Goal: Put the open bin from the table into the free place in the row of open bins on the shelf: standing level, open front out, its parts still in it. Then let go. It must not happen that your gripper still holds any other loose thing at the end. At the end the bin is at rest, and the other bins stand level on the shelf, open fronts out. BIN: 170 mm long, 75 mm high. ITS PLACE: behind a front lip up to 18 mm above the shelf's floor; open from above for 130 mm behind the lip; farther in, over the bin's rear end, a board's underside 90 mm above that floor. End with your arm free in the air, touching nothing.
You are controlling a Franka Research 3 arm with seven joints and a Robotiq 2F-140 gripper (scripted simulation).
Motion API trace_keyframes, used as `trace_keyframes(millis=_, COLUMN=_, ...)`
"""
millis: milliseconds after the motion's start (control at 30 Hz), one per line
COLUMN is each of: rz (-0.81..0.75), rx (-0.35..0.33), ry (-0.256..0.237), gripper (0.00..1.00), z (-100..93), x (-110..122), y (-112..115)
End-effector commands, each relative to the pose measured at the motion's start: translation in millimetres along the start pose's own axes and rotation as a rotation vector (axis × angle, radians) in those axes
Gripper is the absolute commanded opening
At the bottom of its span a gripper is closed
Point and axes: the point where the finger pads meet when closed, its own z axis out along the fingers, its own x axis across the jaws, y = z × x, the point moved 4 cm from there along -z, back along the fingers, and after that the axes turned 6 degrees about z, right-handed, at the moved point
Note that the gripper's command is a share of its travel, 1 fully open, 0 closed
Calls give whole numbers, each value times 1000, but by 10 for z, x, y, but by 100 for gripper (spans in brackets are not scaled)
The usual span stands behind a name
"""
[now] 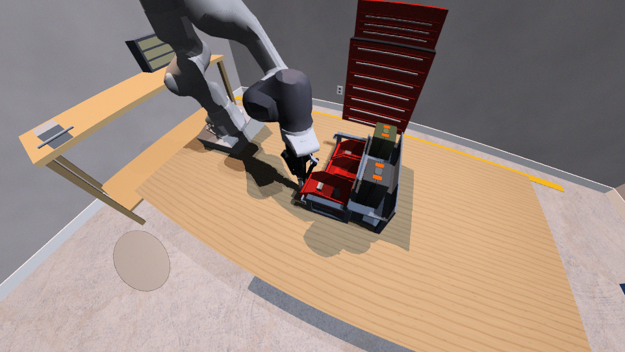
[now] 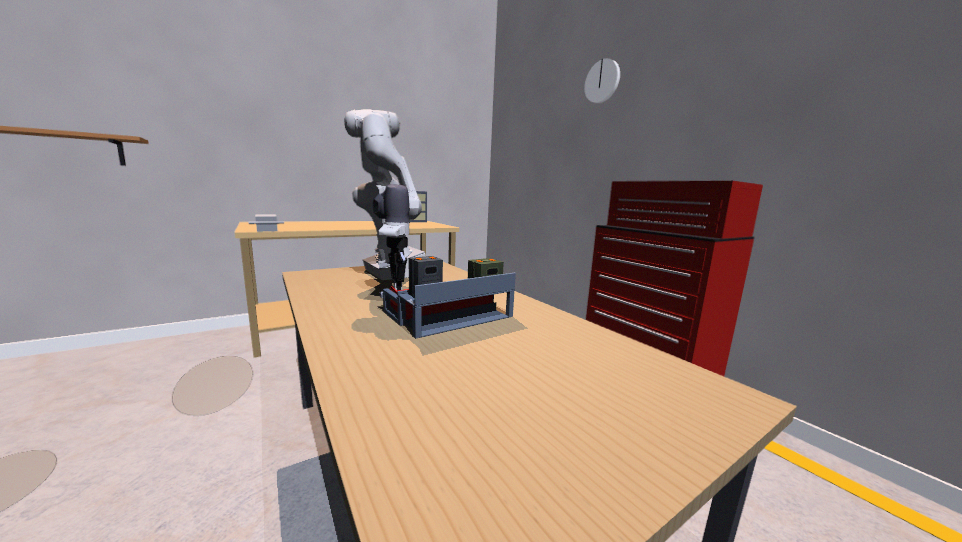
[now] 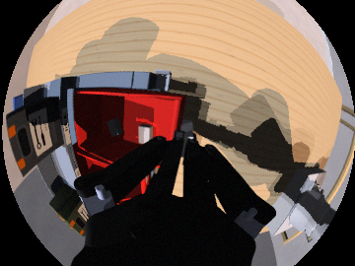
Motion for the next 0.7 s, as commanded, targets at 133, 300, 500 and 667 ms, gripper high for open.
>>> trace_keyframes(millis=133, rz=-4, rx=0, ry=1, gripper=0, z=-2, x=-39, y=1)
trace_keyframes(millis=300, rz=-4, rx=0, ry=1, gripper=0, z=-2, x=-71, y=5)
trace_keyframes(millis=500, rz=-4, rx=0, ry=1, gripper=0, z=-2, x=-113, y=9)
trace_keyframes(millis=667, rz=-4, rx=0, ry=1, gripper=0, z=-2, x=-134, y=12)
